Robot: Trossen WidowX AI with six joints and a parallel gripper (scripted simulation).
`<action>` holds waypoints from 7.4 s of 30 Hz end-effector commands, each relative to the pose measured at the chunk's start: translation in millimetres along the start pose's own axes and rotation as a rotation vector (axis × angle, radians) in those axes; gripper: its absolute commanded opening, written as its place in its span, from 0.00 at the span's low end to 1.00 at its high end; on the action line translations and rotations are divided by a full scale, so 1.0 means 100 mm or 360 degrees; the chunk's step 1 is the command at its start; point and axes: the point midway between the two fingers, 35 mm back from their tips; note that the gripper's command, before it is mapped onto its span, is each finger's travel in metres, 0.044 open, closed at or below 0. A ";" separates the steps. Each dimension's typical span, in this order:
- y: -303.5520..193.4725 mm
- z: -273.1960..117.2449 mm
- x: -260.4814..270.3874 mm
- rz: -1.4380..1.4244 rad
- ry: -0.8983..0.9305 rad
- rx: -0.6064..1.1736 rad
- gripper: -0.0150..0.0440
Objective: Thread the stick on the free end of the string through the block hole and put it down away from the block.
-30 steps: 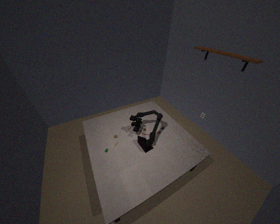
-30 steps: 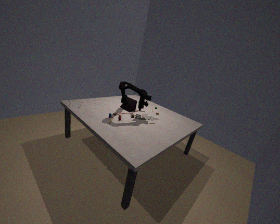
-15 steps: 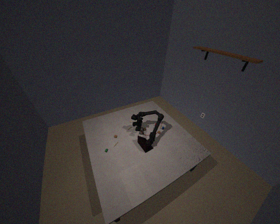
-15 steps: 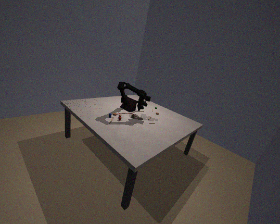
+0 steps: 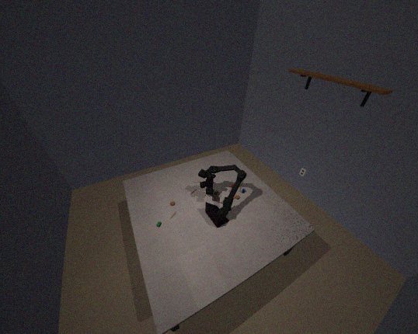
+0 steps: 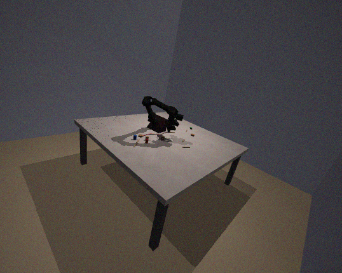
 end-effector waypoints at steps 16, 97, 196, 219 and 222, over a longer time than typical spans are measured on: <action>-0.23 0.00 -0.06 -0.0344 0.0076 -0.0038 0.25; -1.29 -0.05 -0.14 -0.1789 0.0204 -0.0232 0.25; -1.63 -0.19 -0.91 -0.2201 0.0059 -0.0140 0.25; -1.65 -0.23 -1.19 -0.2206 0.0013 -0.0078 0.25; -1.65 -0.23 -1.23 -0.2207 0.0007 -0.0069 0.25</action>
Point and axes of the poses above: the point midway between the two fingers, 35 mm back from their tips, its own z axis out along the fingers, its own x axis across the jaws, y = z × x, and after that the axes turned 7 degrees about -z, right-handed
